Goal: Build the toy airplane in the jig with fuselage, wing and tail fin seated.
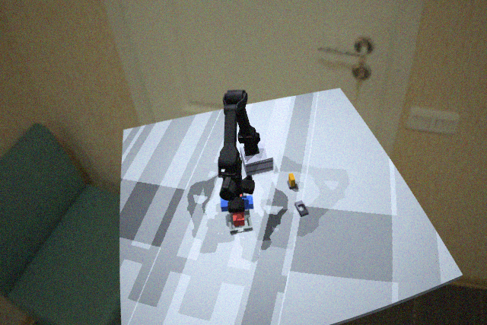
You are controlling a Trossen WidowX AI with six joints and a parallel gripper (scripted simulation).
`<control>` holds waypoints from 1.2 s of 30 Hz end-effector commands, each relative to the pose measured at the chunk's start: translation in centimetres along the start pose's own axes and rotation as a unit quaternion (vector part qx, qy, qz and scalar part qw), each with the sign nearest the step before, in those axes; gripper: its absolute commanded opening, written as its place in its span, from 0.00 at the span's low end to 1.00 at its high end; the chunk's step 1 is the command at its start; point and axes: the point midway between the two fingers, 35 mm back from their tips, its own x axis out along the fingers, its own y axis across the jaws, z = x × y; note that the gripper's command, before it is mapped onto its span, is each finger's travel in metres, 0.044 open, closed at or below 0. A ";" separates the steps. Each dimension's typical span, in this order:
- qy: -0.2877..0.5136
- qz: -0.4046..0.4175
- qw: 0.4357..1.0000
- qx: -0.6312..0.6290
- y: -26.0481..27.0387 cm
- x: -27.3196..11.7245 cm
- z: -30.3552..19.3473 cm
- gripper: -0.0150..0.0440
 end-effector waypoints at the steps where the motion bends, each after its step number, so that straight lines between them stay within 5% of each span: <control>1: 0.000 0.000 1.000 0.000 0.0 0.0 0.0 0.53; 12: 0.000 0.000 1.000 0.000 0.0 0.0 0.0 1.00; 20: 0.000 0.000 1.000 0.000 -0.1 -0.3 0.0 1.00; 26: 0.000 -0.001 1.000 -0.002 -0.1 -8.3 0.0 1.00; 36: 0.000 -0.001 1.000 0.030 -0.5 -8.6 -0.2 1.00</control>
